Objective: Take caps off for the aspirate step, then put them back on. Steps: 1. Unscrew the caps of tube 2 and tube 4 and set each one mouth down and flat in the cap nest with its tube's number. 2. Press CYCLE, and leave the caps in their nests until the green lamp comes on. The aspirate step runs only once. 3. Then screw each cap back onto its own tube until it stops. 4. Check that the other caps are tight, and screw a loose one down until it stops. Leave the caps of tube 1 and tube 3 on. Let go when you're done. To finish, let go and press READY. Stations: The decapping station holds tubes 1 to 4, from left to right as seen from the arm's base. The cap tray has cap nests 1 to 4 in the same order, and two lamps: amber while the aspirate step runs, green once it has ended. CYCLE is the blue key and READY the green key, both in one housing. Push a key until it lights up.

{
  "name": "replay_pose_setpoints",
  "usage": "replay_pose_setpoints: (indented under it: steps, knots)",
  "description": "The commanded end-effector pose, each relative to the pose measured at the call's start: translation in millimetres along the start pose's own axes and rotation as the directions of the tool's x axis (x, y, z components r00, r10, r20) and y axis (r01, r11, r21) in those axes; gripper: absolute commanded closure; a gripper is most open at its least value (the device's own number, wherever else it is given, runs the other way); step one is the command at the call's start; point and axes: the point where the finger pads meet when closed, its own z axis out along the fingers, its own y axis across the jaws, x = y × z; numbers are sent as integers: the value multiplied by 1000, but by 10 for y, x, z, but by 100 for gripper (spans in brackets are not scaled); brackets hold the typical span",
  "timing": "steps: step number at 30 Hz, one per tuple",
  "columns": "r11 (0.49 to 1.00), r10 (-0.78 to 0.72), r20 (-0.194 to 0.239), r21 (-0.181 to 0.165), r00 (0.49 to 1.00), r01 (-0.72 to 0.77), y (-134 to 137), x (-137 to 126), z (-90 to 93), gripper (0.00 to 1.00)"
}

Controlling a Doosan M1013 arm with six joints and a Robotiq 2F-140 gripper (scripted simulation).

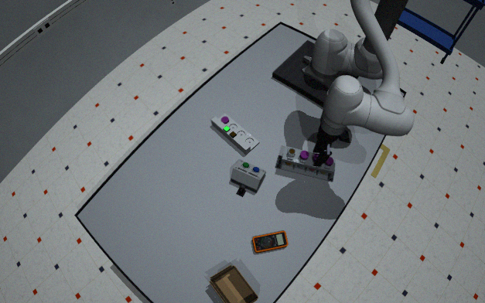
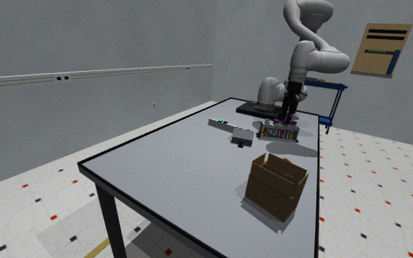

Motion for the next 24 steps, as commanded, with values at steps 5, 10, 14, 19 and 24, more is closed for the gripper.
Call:
replay_pose_setpoints:
  steps: [5, 10, 14, 19, 24]
  knots:
    - [961, -277, -15, -9, 961, 277, 5, -1, -7, 59]
    - [961, -277, -15, -9, 961, 277, 5, -1, -7, 59]
    - [961, -277, -15, -9, 961, 277, 5, -1, -7, 70]
    - [961, -277, -15, -9, 961, 277, 5, -1, -7, 70]
    - [961, -277, -15, -9, 961, 277, 5, -1, -8, 70]
